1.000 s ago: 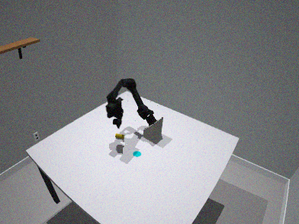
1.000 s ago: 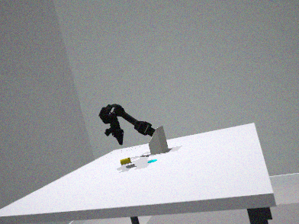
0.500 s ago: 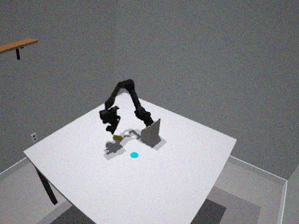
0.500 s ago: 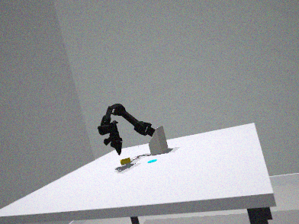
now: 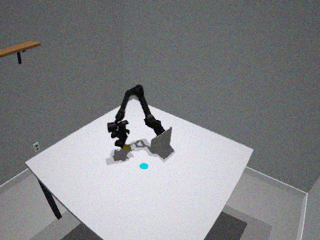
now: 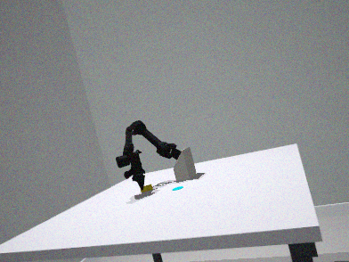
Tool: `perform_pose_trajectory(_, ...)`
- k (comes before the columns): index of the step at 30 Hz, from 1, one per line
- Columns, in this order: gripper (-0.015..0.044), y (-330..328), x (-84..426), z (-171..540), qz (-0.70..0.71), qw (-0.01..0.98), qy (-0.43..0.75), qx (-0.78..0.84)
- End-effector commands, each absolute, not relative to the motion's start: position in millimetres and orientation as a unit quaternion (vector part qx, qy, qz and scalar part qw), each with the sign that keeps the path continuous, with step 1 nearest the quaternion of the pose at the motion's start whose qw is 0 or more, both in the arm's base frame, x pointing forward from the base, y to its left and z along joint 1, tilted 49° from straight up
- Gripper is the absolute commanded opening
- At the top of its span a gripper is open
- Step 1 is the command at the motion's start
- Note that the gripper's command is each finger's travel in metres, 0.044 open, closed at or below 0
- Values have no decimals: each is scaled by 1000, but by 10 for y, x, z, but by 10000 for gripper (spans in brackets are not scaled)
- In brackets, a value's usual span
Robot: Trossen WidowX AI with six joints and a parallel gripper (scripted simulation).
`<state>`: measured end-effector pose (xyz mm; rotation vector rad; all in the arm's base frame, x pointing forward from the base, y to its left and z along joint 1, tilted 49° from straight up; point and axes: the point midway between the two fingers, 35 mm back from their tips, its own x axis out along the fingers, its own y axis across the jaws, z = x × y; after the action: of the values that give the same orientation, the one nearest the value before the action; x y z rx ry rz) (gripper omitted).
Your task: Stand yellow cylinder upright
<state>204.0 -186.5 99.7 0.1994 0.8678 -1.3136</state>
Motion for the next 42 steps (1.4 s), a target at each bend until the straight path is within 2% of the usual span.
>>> perform_pose_trajectory(1, 105, -1862, 2039, 983, -588, 702, 392, 89)
perform_pose_trajectory(13, 105, -1775, 2177, 1057, -558, 728, 391, 77)
perform_pose_trajectory(42, 105, -1549, 2188, 1189, -562, 719, 398, 90)
